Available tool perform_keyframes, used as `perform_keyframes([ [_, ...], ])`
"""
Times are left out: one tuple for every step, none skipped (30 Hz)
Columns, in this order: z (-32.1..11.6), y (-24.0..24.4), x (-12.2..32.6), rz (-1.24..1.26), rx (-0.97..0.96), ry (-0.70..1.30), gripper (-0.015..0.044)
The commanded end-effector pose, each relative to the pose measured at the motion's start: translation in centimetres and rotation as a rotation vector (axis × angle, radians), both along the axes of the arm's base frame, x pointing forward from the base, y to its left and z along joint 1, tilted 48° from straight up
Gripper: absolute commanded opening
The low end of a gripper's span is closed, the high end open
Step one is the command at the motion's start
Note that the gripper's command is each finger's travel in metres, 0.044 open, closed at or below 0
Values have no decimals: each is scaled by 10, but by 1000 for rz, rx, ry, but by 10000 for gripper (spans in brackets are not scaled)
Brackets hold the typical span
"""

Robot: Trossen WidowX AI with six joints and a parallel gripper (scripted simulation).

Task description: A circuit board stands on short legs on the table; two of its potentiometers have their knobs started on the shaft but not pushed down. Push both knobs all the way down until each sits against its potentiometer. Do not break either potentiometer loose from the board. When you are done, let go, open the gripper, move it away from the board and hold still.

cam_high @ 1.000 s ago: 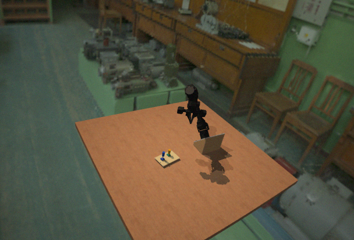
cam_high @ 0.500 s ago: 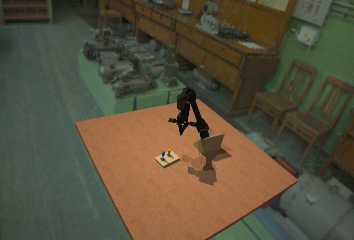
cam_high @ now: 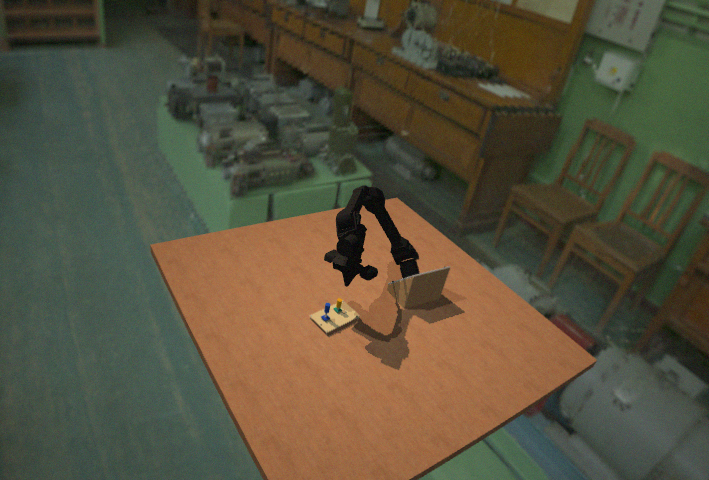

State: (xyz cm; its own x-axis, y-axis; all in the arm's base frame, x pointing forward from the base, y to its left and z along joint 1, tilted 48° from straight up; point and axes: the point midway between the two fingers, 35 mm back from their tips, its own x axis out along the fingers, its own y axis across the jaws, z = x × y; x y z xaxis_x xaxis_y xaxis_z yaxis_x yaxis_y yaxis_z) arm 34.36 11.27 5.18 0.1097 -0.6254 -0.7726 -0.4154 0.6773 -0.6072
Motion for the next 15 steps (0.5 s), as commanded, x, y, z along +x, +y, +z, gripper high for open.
perform_keyframes([
  [-8, -25, 3, -88, -83, 8, 0],
  [-9, -31, 4, -109, -104, 10, 0],
  [-11, -35, 4, -125, -120, 12, 0],
  [-11, -38, 4, -134, -130, 13, 0],
  [-12, -39, 4, -137, -133, 13, 0],
  [-12, -39, 4, -137, -133, 13, 0],
  [-12, -39, 4, -137, -133, 13, 0],
  [-13, -40, 4, -137, -133, 13, 0],
  [-16, -44, 4, -137, -133, 13, 0],
  [-21, -49, 4, -137, -134, 13, 0],
  [-24, -53, 4, -137, -134, 13, 0],
  [-25, -54, 4, -137, -134, 13, 0],
  [-25, -54, 4, -137, -134, 13, 0],
  [-25, -54, 4, -137, -134, 13, 0],
  [-25, -54, 4, -137, -134, 13, 0],
])
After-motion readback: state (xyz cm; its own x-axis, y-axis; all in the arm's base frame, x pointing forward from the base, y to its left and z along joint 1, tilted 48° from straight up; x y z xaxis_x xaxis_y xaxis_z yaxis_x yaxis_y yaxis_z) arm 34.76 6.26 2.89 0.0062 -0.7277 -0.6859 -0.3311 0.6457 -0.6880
